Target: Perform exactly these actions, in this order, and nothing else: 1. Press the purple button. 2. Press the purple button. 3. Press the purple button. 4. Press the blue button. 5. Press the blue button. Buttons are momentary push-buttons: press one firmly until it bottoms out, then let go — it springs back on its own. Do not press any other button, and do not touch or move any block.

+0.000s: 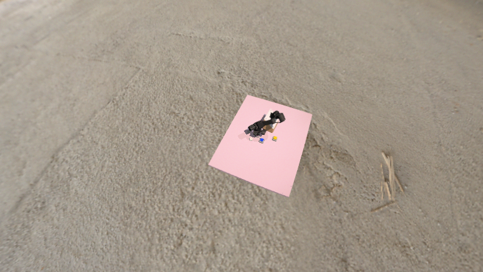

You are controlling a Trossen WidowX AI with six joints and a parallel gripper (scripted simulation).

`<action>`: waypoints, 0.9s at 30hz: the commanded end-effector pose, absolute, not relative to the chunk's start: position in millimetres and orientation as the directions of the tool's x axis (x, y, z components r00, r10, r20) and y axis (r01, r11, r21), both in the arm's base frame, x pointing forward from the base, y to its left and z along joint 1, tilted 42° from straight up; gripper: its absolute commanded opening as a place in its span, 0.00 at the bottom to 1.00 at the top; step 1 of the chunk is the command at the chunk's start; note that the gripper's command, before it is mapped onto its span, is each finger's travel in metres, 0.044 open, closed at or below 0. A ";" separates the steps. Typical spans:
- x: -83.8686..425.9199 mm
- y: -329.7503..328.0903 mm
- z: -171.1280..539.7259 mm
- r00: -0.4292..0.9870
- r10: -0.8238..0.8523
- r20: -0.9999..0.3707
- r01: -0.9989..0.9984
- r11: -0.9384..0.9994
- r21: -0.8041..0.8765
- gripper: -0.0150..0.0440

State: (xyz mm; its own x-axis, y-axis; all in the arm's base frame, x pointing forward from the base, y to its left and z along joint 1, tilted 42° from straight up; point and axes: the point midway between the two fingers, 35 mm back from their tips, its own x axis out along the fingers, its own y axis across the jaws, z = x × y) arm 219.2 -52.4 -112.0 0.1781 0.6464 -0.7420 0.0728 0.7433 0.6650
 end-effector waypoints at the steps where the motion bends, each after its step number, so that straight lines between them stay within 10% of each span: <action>1: 214.9 -69.0 -94.3 0.181 0.644 -0.744 0.074 0.745 0.663 0.29; 27: 260.1 -61.3 6.4 0.181 0.645 -0.742 0.074 0.744 0.664 0.29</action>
State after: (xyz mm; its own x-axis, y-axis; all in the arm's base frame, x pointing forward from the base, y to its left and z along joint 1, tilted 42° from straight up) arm 258.5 -66.9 6.4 0.1864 0.6381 -0.7471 0.0579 0.7519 0.6567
